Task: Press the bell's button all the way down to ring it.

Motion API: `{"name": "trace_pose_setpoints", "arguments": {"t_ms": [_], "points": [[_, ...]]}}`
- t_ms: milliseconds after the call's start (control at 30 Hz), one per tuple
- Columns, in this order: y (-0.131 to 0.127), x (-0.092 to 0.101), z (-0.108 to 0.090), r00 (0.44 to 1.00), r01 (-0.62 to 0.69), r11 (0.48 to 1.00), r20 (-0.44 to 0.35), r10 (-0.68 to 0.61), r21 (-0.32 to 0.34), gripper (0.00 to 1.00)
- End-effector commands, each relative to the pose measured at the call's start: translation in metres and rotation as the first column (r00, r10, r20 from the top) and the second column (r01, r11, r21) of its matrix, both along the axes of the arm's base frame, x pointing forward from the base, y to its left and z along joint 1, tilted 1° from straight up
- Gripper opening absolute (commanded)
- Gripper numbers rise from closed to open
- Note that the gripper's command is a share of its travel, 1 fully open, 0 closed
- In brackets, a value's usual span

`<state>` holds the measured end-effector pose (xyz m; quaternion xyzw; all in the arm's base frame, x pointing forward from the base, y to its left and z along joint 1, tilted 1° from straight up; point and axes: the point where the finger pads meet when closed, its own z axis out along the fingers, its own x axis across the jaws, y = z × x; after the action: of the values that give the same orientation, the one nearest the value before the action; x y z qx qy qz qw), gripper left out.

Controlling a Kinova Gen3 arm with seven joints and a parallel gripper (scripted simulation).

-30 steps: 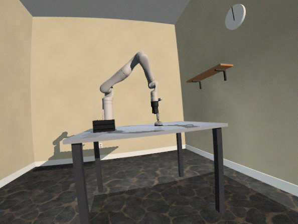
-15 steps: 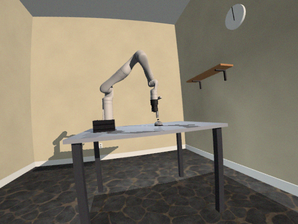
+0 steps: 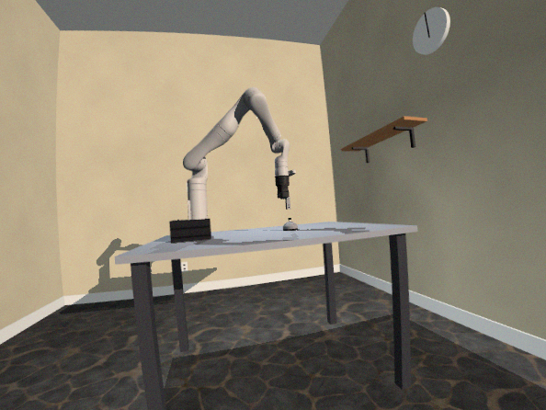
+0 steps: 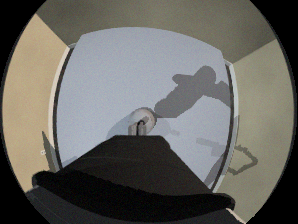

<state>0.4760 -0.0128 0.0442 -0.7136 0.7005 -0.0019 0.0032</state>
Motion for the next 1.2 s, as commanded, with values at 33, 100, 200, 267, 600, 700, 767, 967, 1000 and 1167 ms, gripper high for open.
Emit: {"name": "trace_pose_setpoints", "arguments": {"t_ms": [33,100,200,267,600,700,767,967,1000,1167], "points": [[-0.0031,0.0029,0.0104,1.0,0.005,1.0,0.01,-0.005,-0.005,0.17],[-0.0031,0.0029,0.0131,1.0,0.005,1.0,0.01,-0.005,-0.005,0.17],[-0.0031,0.0029,0.0142,1.0,0.005,1.0,0.01,-0.005,-0.005,0.17],[-0.0031,0.0028,0.0157,1.0,0.005,1.0,0.01,-0.005,-0.005,0.17],[-0.0031,0.0028,0.017,1.0,0.005,1.0,0.01,-0.005,-0.005,0.17],[-0.0031,0.0028,0.017,1.0,0.005,1.0,0.01,-0.005,-0.005,0.17],[-0.0031,0.0028,0.017,1.0,0.005,1.0,0.01,-0.005,-0.005,0.17],[-0.0031,0.0028,0.017,1.0,0.005,1.0,0.01,-0.005,-0.005,0.17],[-0.0031,0.0028,0.017,1.0,0.005,1.0,0.01,-0.005,-0.005,0.17],[-0.0031,0.0028,0.017,1.0,0.005,1.0,0.01,-0.005,-0.005,0.17]]}}
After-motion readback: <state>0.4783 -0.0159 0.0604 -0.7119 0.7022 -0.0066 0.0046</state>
